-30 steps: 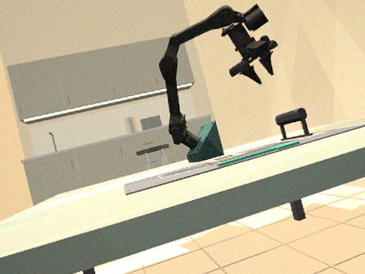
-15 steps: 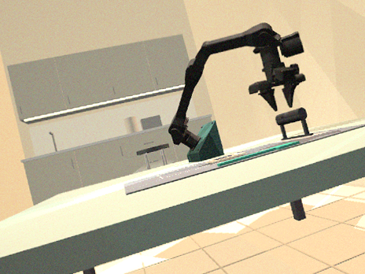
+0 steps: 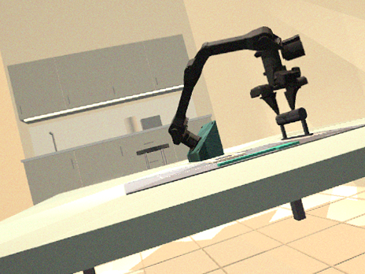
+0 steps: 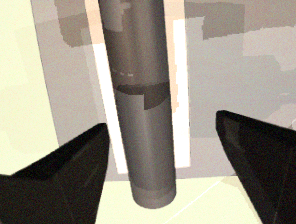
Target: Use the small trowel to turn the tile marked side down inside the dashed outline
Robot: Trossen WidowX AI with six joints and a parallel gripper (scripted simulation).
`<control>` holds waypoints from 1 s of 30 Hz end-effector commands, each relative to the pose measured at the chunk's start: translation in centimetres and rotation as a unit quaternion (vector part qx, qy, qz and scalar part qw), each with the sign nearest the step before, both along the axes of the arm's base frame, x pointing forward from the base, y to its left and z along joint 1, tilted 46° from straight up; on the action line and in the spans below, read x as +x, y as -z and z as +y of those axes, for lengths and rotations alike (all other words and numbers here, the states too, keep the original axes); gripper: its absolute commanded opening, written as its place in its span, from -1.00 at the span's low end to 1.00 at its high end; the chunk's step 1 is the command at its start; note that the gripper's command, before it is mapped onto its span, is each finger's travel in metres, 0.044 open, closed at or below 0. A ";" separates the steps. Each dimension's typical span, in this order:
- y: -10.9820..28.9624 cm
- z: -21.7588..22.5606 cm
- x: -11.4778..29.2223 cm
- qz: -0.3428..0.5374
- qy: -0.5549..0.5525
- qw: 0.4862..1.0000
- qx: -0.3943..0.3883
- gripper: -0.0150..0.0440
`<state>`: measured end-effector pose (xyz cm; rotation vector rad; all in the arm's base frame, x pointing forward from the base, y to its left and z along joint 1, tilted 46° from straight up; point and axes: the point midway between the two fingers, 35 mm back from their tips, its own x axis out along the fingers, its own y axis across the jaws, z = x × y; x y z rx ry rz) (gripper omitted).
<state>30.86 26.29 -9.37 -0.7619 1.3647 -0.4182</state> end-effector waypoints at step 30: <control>1.7 -1.7 0.4 0.000 -0.003 1.000 -0.002 0.06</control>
